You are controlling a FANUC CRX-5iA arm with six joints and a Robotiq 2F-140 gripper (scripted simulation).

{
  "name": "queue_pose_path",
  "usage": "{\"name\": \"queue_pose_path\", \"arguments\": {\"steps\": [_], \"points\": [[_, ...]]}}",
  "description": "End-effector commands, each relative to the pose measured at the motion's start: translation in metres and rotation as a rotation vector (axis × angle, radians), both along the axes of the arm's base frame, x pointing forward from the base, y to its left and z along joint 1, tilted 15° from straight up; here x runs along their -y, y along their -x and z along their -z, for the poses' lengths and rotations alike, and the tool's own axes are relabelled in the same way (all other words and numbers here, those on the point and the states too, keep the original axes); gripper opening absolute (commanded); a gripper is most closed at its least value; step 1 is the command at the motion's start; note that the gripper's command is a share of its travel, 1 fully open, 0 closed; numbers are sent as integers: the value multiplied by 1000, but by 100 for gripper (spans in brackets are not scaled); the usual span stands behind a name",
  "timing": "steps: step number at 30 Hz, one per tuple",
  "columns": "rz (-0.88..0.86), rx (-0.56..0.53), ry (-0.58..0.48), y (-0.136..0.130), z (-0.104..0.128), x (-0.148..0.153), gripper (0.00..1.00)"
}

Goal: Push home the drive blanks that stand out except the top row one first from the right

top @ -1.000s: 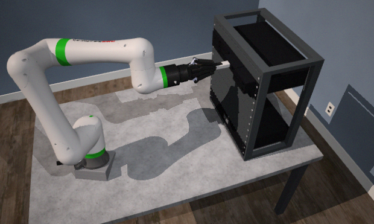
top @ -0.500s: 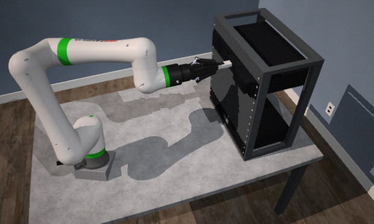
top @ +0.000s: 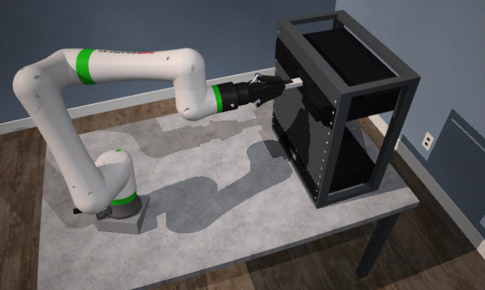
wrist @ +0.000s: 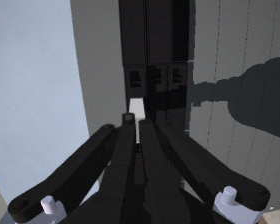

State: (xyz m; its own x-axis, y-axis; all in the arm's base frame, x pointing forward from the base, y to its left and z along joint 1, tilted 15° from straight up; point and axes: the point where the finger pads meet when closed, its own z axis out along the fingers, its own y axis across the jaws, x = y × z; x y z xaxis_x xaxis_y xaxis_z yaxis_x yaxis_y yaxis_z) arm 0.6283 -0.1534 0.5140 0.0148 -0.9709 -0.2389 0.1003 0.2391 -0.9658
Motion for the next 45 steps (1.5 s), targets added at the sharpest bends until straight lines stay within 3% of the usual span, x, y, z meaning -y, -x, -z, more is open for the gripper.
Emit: {"name": "queue_pose_path", "arguments": {"steps": [1, 45], "points": [[0, 1, 0, -3, -1, 0, 0], [0, 1, 0, -10, -1, 0, 0]]}}
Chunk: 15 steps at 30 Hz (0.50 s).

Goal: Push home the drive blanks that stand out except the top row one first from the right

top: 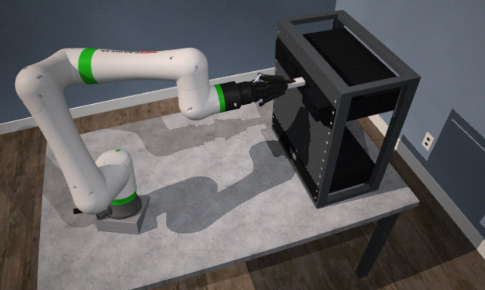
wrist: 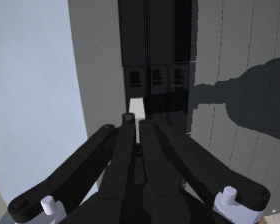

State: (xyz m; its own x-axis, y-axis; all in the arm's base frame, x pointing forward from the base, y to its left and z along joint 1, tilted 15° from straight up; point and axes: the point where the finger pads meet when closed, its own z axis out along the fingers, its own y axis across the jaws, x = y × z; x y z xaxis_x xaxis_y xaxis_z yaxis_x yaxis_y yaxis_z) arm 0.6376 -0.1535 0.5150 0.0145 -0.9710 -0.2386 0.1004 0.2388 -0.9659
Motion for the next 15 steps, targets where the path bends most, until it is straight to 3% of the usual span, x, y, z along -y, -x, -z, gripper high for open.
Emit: {"name": "queue_pose_path", "arguments": {"steps": [1, 15], "points": [[0, 1, -1, -1, 0, 0, 0], [0, 1, -1, -3, -1, 0, 0]]}}
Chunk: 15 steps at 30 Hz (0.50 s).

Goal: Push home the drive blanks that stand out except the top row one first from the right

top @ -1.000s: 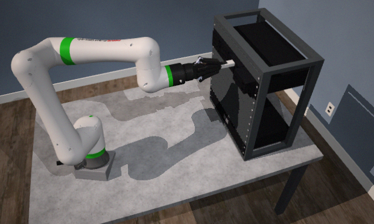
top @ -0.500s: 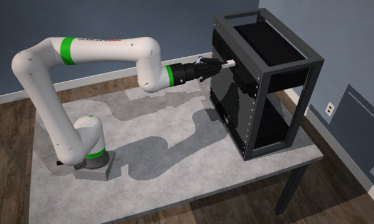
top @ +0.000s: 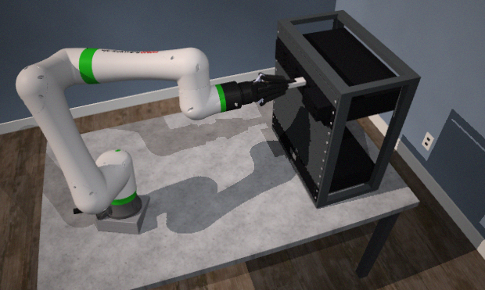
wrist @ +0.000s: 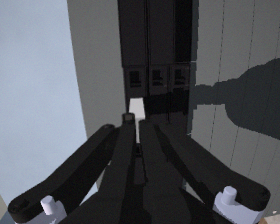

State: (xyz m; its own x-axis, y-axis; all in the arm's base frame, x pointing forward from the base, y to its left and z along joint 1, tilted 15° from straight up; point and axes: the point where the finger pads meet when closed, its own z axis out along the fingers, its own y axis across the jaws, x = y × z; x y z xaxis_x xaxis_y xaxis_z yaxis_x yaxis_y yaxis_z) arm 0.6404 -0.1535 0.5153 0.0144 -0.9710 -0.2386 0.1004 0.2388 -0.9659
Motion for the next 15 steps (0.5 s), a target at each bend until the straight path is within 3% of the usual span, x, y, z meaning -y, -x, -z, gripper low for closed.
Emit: {"name": "queue_pose_path", "arguments": {"steps": [1, 15], "points": [[-1, 1, -1, -1, 0, 0, 0], [-1, 1, -1, -3, -1, 0, 0]]}}
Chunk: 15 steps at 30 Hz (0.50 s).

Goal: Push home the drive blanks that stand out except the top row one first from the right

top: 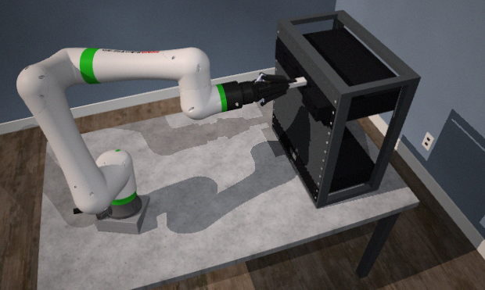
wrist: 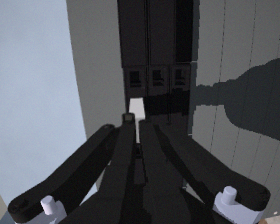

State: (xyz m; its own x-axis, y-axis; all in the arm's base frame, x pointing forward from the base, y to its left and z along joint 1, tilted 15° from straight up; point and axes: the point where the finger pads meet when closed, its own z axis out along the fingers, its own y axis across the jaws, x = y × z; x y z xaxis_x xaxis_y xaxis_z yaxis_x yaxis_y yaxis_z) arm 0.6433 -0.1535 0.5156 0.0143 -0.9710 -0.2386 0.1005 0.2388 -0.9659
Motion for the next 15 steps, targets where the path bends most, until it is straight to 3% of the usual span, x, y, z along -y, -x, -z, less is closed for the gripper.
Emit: {"name": "queue_pose_path", "arguments": {"steps": [1, 15], "points": [[-1, 1, -1, 0, 0, 0, 0], [-1, 1, -1, -3, -1, 0, 0]]}}
